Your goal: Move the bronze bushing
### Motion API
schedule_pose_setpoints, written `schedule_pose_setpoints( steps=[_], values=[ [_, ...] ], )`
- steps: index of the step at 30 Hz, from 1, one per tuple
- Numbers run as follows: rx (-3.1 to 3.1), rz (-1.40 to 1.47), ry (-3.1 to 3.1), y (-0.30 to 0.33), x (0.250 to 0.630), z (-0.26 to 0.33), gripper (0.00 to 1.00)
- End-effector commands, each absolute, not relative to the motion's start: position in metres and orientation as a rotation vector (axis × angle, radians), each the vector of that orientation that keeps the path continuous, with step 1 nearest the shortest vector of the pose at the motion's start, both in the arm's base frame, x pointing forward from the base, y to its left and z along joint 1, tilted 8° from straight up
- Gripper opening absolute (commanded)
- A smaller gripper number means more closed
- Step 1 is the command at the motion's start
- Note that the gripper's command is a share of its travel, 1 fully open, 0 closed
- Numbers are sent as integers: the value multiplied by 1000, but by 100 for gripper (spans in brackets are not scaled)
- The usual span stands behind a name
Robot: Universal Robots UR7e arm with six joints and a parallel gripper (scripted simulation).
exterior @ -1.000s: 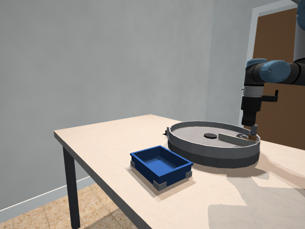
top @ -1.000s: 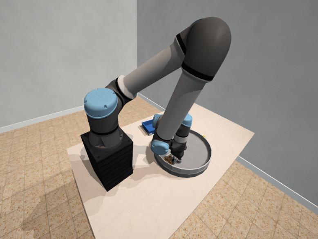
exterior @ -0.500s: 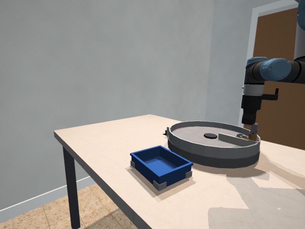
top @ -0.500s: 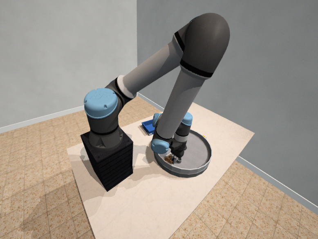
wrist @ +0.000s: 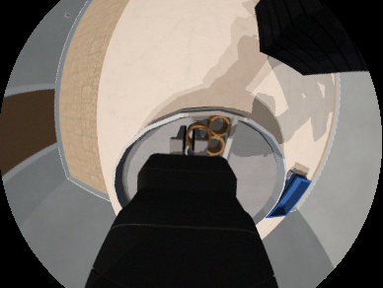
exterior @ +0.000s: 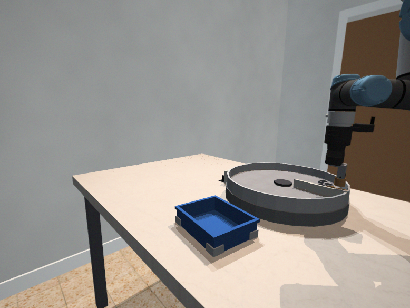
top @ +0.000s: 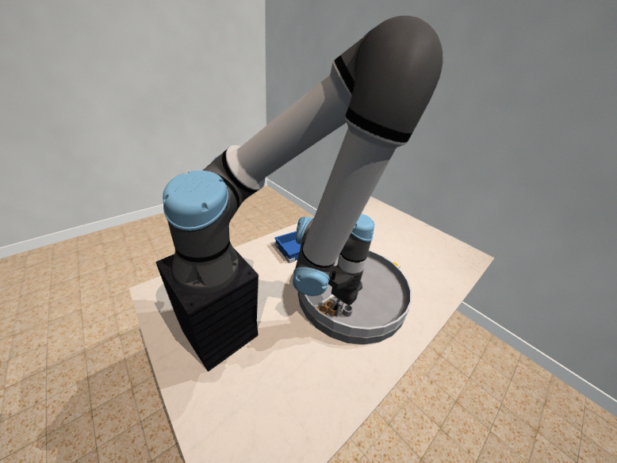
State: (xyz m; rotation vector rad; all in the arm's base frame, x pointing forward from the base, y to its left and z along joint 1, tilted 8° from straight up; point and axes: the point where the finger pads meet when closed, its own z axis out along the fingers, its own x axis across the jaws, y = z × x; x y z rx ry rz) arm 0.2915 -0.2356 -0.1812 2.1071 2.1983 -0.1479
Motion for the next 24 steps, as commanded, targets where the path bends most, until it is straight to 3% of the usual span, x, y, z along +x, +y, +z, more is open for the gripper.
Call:
schedule_pose_setpoints(
  steps=[1, 24],
  values=[
    [2106, -148, 2197, -236, 292, -181, 0],
    [2106, -148, 2197, -234, 292, -166, 0]
  ],
)
